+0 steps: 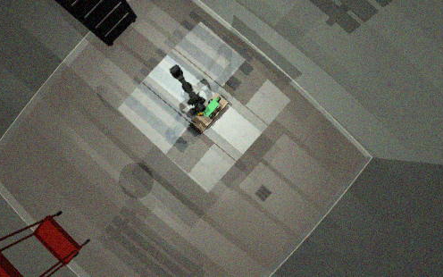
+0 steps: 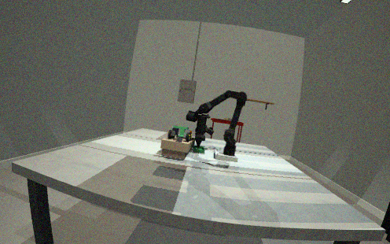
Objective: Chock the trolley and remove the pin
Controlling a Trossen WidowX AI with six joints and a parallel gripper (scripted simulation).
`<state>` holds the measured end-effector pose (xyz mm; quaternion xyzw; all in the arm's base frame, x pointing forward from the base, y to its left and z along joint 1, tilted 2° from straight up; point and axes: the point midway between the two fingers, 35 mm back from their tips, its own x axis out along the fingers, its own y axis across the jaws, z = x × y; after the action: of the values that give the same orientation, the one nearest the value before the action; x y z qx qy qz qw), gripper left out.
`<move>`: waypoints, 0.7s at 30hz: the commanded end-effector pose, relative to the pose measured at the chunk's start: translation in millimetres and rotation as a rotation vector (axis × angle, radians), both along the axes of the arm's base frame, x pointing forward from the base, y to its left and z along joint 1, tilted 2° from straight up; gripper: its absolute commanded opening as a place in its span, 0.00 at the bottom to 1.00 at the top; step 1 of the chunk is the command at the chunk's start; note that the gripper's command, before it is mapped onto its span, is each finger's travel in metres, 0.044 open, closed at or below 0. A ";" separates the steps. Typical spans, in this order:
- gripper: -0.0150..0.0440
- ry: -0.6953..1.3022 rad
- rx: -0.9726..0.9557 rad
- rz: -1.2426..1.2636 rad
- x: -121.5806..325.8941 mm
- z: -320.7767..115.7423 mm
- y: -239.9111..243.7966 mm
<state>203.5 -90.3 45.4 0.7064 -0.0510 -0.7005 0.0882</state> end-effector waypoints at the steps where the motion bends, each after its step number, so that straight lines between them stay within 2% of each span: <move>1: 0.83 0.000 0.000 0.000 0.1 0.2 -0.1; 9: 0.83 0.000 0.000 0.000 0.1 1.0 0.0; 13: 0.83 0.004 -0.003 -0.003 -1.7 16.3 1.1; 17: 1.00 0.006 -0.004 -0.003 -3.9 28.6 2.4; 21: 1.00 0.006 -0.004 -0.004 -4.6 38.4 3.1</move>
<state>199.5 -86.9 76.6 0.7045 -0.0500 -0.7025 0.0878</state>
